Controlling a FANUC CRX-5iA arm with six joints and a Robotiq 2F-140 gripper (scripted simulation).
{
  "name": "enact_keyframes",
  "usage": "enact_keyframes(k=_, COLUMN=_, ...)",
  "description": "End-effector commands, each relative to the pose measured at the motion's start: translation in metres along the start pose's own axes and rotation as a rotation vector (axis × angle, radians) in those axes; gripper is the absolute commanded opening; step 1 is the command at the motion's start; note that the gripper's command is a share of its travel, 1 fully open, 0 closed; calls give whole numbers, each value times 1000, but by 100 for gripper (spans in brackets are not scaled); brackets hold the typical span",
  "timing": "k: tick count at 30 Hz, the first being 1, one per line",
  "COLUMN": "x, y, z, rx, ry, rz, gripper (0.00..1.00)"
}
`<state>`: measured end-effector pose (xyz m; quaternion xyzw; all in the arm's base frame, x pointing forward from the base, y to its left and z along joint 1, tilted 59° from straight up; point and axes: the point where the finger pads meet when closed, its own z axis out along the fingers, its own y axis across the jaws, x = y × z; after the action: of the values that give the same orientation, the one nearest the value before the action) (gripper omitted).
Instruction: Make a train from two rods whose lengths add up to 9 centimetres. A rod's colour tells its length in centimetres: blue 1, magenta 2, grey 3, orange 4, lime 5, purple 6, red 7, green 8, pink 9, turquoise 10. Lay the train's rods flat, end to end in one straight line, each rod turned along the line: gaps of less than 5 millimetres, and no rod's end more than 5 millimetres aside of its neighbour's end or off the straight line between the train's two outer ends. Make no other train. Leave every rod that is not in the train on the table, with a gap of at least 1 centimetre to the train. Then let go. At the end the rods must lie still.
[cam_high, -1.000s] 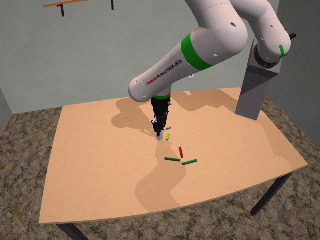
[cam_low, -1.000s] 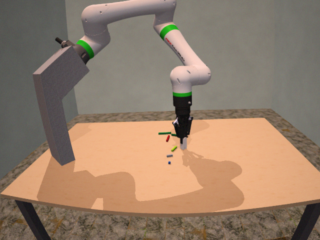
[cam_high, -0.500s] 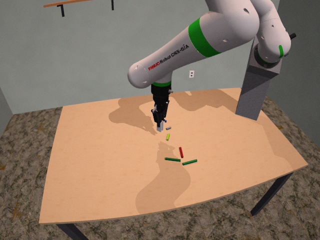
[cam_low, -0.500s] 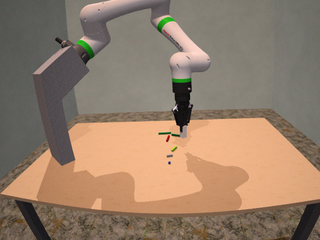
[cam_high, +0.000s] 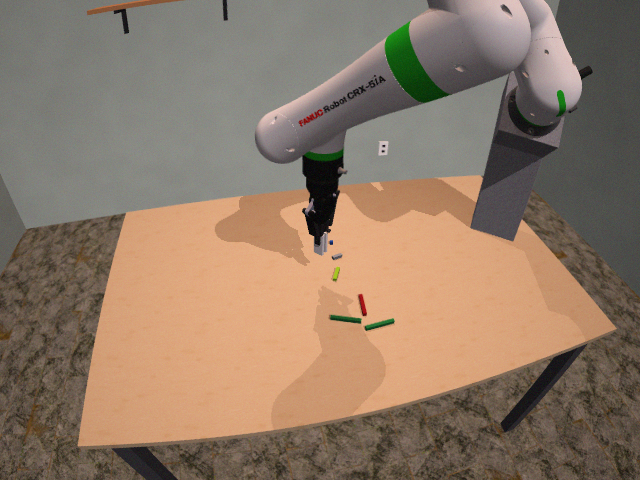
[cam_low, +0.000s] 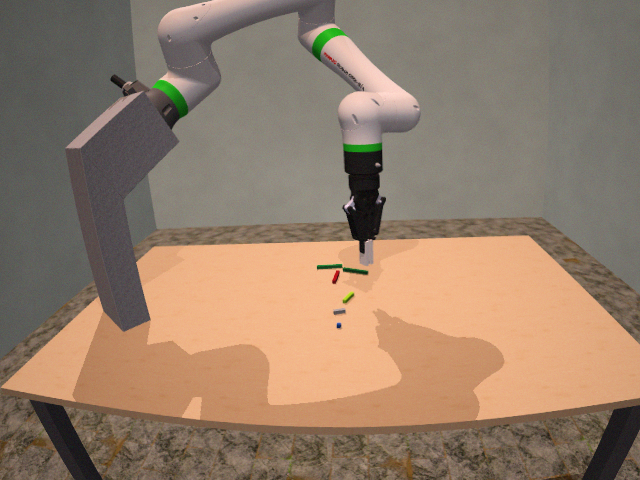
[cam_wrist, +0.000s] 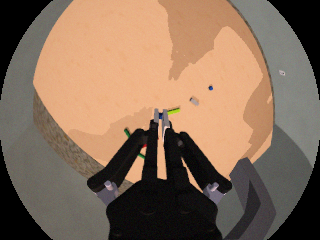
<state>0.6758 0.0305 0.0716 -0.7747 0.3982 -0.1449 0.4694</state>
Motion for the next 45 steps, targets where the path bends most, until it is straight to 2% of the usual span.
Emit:
enact_keyframes(k=1, x=-5, y=14, z=0, rx=0, ry=-2, rz=-27, gripper=3)
enact_keyframes(k=2, x=-10, y=28, z=1, rx=-1, ry=-3, rz=-55, gripper=3)
enact_keyframes(k=4, x=-10, y=28, z=1, rx=-1, ry=-3, rz=-55, gripper=3)
enact_keyframes(k=6, x=-23, y=56, z=1, rx=0, ry=-5, rz=-112, gripper=3)
enact_keyframes(k=17, x=-59, y=121, z=-1, rx=0, ry=0, rz=-257, gripper=3)
enact_keyframes(k=38, x=-59, y=122, z=2, rx=0, ry=0, rz=-261, gripper=3)
enact_keyframes(k=45, x=-59, y=122, z=22, rx=0, ry=0, rz=-261, gripper=3)
